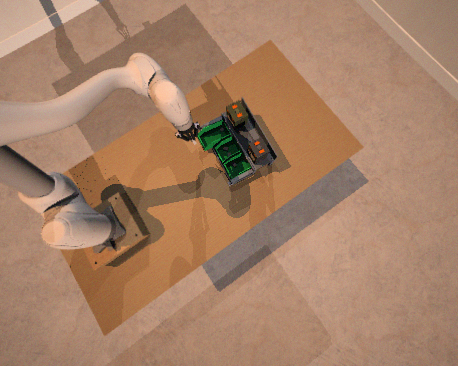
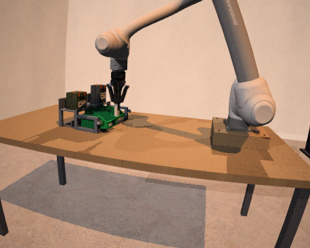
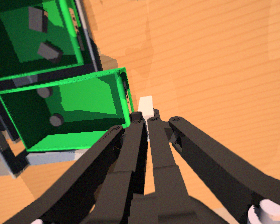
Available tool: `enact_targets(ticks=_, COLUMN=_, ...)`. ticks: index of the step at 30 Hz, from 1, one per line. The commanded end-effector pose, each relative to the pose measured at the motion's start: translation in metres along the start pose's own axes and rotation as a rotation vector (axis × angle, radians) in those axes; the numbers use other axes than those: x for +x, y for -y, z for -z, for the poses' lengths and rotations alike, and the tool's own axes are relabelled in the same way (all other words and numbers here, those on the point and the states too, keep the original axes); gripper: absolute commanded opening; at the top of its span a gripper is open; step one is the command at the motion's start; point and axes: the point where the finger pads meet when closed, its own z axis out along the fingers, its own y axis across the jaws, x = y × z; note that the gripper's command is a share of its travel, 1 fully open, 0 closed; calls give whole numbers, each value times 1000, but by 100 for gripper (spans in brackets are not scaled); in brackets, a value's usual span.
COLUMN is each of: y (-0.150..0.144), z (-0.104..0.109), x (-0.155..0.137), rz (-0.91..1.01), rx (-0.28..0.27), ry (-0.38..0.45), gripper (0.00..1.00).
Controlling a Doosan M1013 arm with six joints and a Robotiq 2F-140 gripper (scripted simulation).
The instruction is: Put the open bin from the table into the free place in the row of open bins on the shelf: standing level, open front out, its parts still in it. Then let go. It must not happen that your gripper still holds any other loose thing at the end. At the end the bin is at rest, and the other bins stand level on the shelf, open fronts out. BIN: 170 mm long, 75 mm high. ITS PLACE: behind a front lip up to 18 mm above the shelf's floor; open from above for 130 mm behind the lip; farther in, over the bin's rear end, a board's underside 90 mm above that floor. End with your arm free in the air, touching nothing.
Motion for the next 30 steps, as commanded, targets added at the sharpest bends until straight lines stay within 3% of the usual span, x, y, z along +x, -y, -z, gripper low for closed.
enact_targets(ticks=1, y=0, z=-9, x=0, rz=0, rx=0, ry=0, gripper=0)
enact_targets(ticks=10, y=0, z=-38, x=0, rz=0, rx=0, ry=0, gripper=0)
enact_targets(ticks=30, y=0, z=-64, x=0, rz=0, rx=0, ry=0, gripper=0)
